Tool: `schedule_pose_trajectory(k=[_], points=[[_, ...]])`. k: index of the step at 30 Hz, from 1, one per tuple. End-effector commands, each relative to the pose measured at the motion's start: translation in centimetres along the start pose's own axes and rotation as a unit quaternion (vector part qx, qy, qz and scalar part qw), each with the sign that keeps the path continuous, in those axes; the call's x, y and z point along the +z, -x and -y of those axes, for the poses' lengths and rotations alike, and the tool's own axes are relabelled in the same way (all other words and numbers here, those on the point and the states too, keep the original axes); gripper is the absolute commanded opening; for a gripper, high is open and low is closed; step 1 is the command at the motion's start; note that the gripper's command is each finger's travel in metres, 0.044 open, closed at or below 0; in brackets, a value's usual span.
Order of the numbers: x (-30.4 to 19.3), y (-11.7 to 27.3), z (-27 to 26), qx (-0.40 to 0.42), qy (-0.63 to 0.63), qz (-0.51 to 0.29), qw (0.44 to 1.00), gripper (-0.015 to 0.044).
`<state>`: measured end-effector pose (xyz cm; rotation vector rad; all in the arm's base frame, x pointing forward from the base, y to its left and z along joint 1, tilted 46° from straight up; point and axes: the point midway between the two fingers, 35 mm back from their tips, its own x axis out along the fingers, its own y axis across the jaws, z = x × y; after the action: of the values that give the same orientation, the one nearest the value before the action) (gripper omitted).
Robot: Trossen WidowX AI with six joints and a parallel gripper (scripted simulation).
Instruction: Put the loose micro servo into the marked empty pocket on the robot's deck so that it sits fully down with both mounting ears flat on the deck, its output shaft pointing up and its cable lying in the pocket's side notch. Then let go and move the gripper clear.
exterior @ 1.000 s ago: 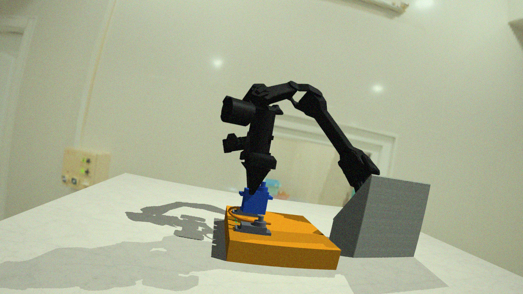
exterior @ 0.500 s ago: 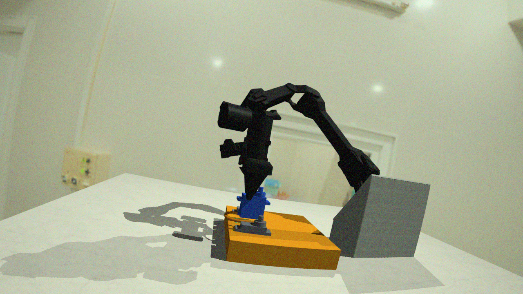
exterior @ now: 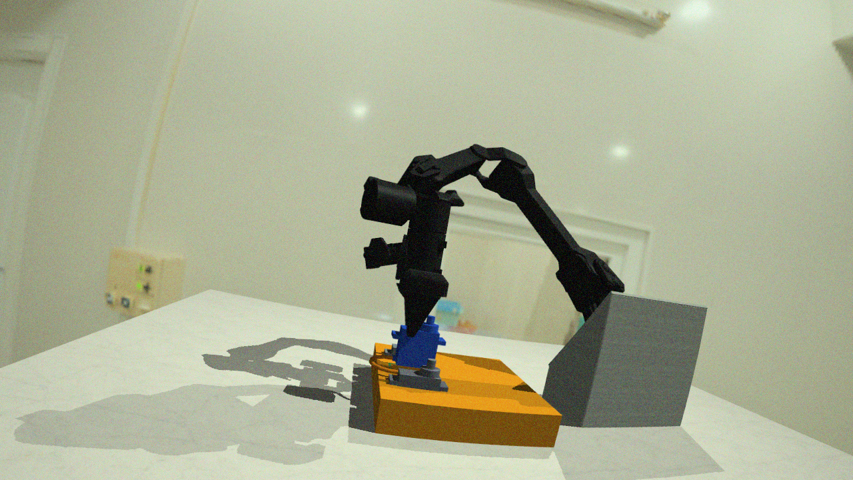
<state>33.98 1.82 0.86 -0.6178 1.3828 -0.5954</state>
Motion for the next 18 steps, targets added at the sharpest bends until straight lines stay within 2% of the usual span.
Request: schedule_pose_trajectory(k=[1,18], points=[[0.04,0.09,-0.08,0.0,-0.013,0.002,1.0,0.0],[0.04,-0.86,-0.07,-0.001,-0.013,0.002,1.0,0.0]])
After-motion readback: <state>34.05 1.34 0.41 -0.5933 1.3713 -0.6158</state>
